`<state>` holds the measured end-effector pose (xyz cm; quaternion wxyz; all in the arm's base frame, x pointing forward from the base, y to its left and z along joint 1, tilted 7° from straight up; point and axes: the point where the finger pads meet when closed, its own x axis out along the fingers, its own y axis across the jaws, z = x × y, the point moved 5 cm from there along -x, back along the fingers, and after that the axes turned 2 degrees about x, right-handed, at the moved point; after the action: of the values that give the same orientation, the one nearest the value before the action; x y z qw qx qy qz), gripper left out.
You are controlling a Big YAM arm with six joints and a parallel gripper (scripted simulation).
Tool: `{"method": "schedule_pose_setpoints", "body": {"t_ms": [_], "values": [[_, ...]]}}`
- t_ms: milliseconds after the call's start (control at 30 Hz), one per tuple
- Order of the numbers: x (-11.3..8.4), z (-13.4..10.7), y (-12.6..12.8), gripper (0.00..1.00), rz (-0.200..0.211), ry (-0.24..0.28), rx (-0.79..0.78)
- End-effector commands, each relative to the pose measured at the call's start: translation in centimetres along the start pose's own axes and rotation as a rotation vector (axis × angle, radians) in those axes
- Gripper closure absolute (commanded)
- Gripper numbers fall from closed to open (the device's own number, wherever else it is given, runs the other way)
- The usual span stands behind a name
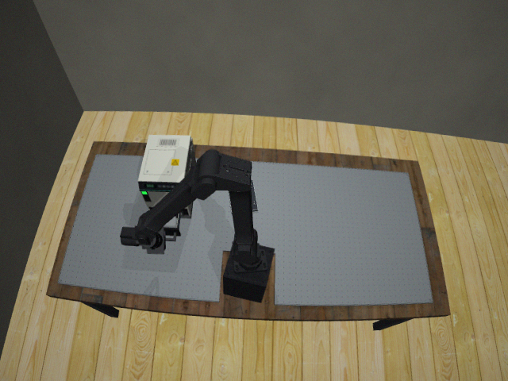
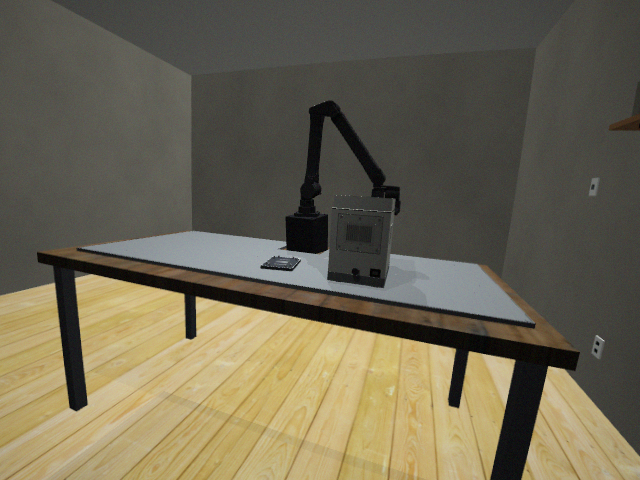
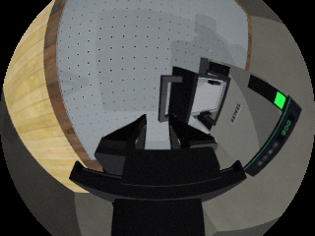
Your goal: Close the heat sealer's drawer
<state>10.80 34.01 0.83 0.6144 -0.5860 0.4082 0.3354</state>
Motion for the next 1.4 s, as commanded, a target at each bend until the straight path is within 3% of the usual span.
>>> {"method": "schedule_pose_setpoints", "body": {"t_ms": [0, 300, 433, 500, 533, 733, 1367], "values": [[-0.2, 1.2, 1.4, 0.7, -0.062, -0.001, 0.054], [-0.4, 1.2, 5.5, 0.7, -0.36, -0.009, 0.054], [-0.1, 1.1, 6.3, 0.7, -0.494, -0.009, 0.051], [-0.1, 1.1, 6.3, 0.7, -0.494, -0.009, 0.051], [0.3, 1.0, 6.0, 0.7, -0.525, 0.001, 0.061], [-0.4, 1.4, 5.3, 0.7, -0.516, -0.011, 0.087], [1.7, -0.3, 5.3, 0.7, -0.527, 0.022, 0.04]]}}
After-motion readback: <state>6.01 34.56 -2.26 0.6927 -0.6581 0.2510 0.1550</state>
